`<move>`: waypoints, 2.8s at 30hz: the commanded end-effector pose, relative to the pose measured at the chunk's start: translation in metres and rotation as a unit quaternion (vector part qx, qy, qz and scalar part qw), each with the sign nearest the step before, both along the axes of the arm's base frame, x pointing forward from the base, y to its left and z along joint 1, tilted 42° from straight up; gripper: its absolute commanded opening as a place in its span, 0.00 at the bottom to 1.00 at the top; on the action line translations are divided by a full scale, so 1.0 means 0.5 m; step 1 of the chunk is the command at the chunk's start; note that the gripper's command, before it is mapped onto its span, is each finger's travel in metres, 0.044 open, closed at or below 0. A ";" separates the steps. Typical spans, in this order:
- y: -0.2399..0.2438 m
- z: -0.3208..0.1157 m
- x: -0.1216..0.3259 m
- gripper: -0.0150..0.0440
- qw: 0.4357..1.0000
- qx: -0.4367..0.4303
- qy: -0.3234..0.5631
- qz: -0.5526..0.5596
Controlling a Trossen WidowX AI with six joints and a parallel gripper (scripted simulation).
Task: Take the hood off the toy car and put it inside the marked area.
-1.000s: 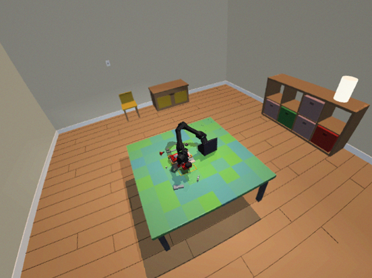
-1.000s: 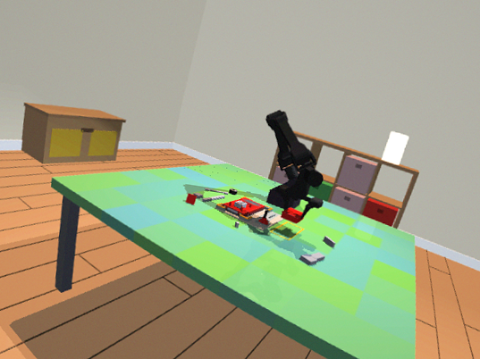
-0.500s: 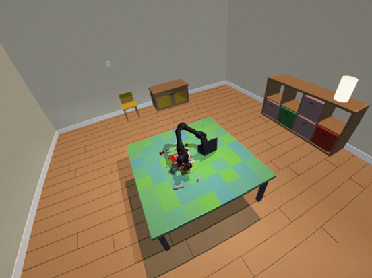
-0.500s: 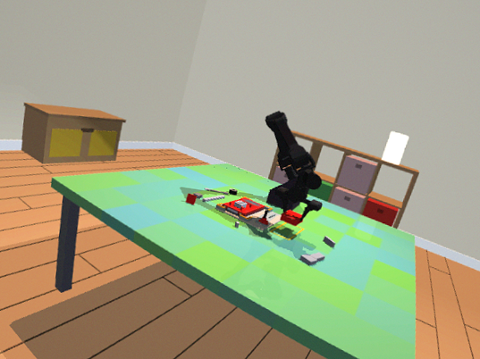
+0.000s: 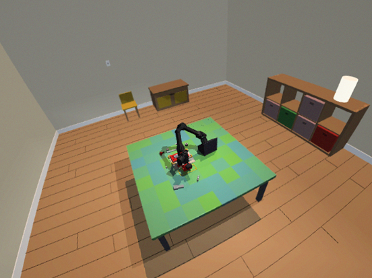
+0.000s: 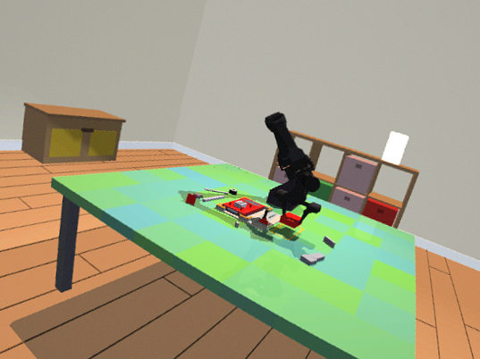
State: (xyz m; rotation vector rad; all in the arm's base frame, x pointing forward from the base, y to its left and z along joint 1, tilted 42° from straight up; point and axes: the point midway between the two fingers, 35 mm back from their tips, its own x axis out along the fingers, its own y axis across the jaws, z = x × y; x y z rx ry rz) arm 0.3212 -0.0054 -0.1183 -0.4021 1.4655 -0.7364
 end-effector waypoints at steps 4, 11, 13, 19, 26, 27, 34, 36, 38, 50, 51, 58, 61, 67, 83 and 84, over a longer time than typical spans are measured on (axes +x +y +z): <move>-0.008 -0.008 -0.004 0.25 1.000 -0.002 0.002 0.001; -0.015 -0.015 -0.005 0.25 1.000 -0.003 0.002 0.001; -0.017 -0.017 -0.006 0.25 1.000 -0.003 0.003 0.001; -0.022 -0.021 -0.007 0.25 1.000 -0.003 0.003 0.001; -0.025 -0.025 -0.007 0.25 1.000 -0.003 0.003 0.001; -0.025 -0.025 -0.007 0.25 1.000 -0.003 0.003 0.001; -0.030 -0.030 -0.007 0.25 1.000 -0.003 0.003 0.001; -0.031 -0.032 -0.007 0.25 1.000 -0.003 0.003 0.001; -0.033 -0.033 -0.008 0.25 1.000 -0.003 0.003 0.001; -0.041 -0.042 -0.008 0.25 1.000 -0.003 0.003 0.001; -0.041 -0.043 -0.008 0.25 1.000 -0.003 0.003 0.001; -0.046 -0.048 -0.009 0.25 1.000 -0.004 0.003 0.001; -0.048 -0.050 -0.009 0.25 1.000 -0.004 0.003 0.001; -0.046 -0.048 -0.008 0.48 1.000 -0.002 0.001 0.000; 0.007 0.007 0.001 1.00 1.000 0.000 0.002 0.000; 0.022 0.023 0.002 1.00 1.000 0.001 0.002 0.000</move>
